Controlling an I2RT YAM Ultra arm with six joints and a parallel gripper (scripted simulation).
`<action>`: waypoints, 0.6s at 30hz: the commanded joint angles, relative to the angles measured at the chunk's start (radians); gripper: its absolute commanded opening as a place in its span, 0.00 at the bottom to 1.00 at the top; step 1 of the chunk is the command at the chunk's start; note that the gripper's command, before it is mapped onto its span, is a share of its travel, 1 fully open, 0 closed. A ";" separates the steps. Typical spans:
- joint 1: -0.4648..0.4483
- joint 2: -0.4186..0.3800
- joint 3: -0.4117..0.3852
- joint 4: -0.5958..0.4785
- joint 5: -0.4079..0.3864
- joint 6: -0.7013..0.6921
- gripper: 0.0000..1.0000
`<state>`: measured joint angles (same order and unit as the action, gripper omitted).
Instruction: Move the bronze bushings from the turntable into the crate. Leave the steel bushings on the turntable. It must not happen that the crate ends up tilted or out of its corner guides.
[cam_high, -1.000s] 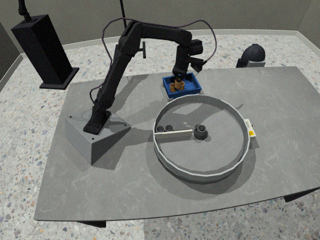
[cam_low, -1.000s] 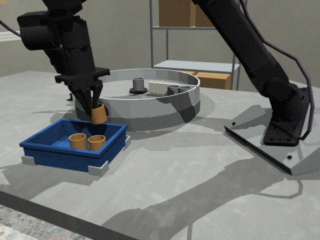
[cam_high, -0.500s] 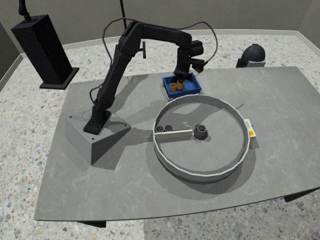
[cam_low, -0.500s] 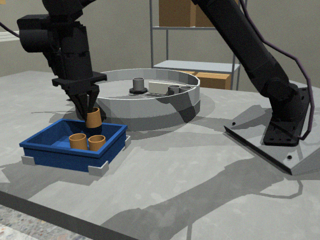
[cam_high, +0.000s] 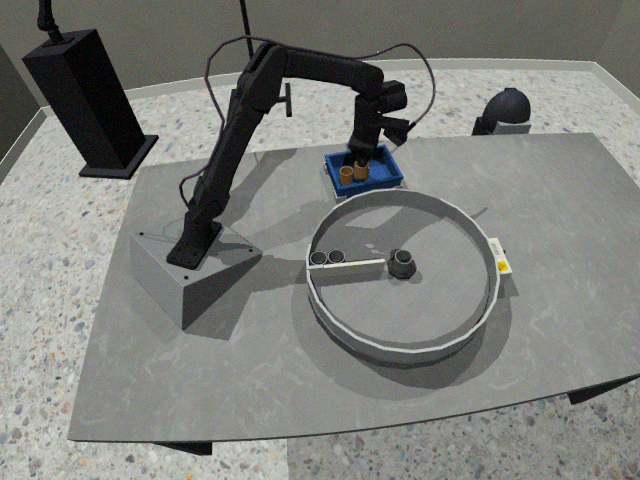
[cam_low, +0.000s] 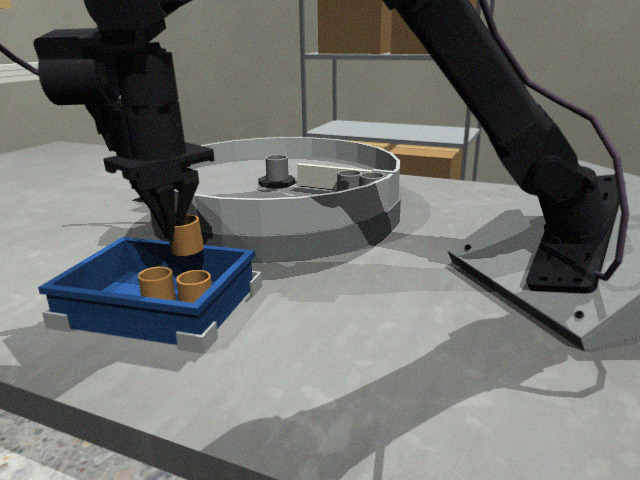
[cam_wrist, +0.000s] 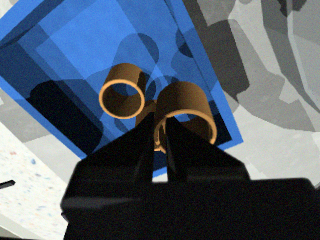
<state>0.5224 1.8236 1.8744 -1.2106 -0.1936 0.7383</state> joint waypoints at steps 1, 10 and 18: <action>-0.010 -0.021 0.030 0.006 0.016 0.003 0.00; -0.011 -0.023 0.026 0.009 0.016 0.003 0.00; -0.014 -0.035 -0.009 0.020 0.016 0.000 0.00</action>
<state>0.5224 1.8248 1.8645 -1.2034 -0.1936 0.7387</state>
